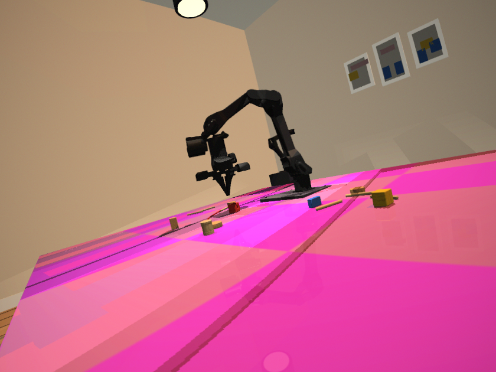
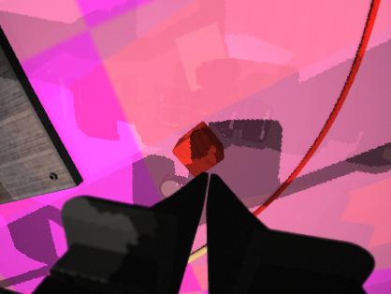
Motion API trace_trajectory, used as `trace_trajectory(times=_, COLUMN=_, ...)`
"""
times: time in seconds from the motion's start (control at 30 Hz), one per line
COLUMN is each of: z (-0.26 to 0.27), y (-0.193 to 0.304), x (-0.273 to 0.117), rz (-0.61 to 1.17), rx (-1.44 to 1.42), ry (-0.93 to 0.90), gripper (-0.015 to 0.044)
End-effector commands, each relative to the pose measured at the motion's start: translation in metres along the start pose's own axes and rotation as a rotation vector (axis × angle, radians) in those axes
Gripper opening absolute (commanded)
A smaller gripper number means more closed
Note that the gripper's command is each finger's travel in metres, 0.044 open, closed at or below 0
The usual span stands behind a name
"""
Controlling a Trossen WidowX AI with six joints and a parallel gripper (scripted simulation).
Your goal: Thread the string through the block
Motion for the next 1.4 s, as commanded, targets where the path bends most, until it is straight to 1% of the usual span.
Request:
trace_trajectory(times=0.0, z=0.0, y=0.0, x=0.0, rz=0.0, rx=0.0, ry=0.0, gripper=0.0)
trace_trajectory(times=0.17, z=0.0, y=0.0, x=0.0, rz=0.0, rx=0.0, ry=0.0, gripper=0.0)
trace_trajectory(times=0.23, z=-0.001, y=0.002, x=0.0, rz=0.0, rx=0.071, ry=0.0, gripper=0.0052)
trace_trajectory(times=0.27, z=-0.002, y=0.005, x=0.0, rz=0.0, rx=0.161, ry=0.0, gripper=0.0079)
trace_trajectory(times=0.73, z=-0.02, y=0.052, x=-0.001, rz=0.0, rx=1.689, ry=0.006, gripper=0.044)
trace_trajectory(times=0.8, z=-0.022, y=0.059, x=-0.001, rz=0.0, rx=1.904, ry=0.007, gripper=0.044)
trace_trajectory(times=1.37, z=-0.03, y=0.096, x=-0.001, rz=0.003, rx=2.961, ry=0.012, gripper=0.044)
Point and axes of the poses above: the point midway between the two fingers, 35 mm back from their tips, its own x axis out along the fingers, its own z axis across the jaws, y = z × x, the point moved 7 cm from there along -x, back along the fingers, and after that the axes turned 7 degrees about x, right-handed, at the moved point
